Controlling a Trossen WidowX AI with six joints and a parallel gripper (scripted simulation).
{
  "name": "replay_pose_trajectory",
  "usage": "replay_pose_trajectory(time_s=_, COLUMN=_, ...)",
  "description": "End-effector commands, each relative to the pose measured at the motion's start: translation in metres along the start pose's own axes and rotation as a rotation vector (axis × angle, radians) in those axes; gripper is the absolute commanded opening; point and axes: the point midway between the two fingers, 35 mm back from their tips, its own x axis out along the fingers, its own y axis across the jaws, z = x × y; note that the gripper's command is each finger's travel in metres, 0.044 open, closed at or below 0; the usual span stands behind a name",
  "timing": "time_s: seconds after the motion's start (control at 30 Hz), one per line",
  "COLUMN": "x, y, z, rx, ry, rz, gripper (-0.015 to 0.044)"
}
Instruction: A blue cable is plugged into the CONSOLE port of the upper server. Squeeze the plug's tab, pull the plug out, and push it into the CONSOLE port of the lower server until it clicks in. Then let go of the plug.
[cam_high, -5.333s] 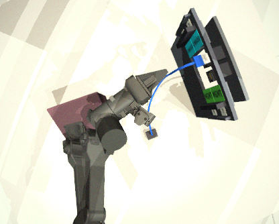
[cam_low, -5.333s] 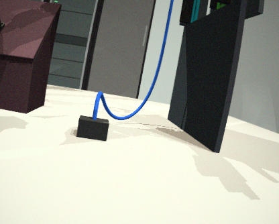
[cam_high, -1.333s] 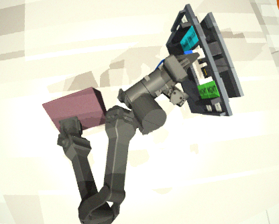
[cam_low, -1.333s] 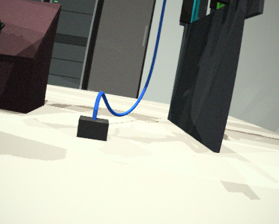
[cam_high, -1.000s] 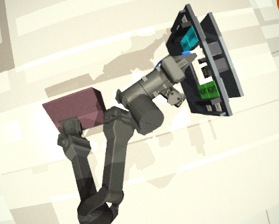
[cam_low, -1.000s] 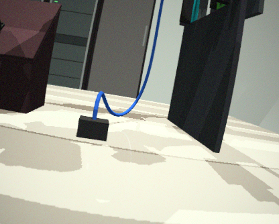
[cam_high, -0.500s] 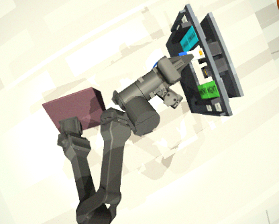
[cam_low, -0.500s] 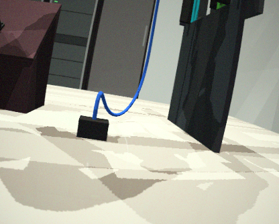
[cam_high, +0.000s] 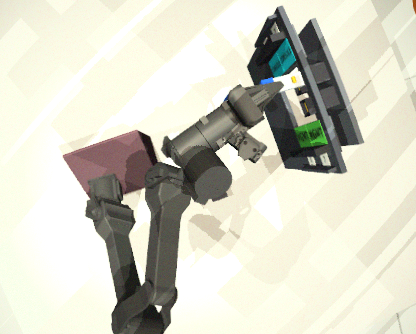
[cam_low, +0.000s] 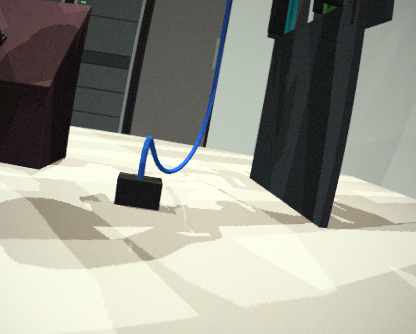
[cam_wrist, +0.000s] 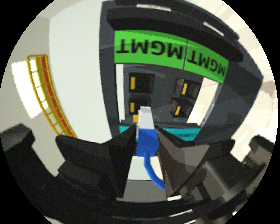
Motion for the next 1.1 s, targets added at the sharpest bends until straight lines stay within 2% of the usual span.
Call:
replay_pose_trajectory(time_s=0.0, x=-0.003, y=0.0, z=-0.001, rx=0.006, ry=0.0, rz=0.002, gripper=0.0)
replay_pose_trajectory(time_s=1.07, x=-0.022, y=0.0, z=-0.01, rx=0.007, ry=0.001, rz=0.001, gripper=0.0)
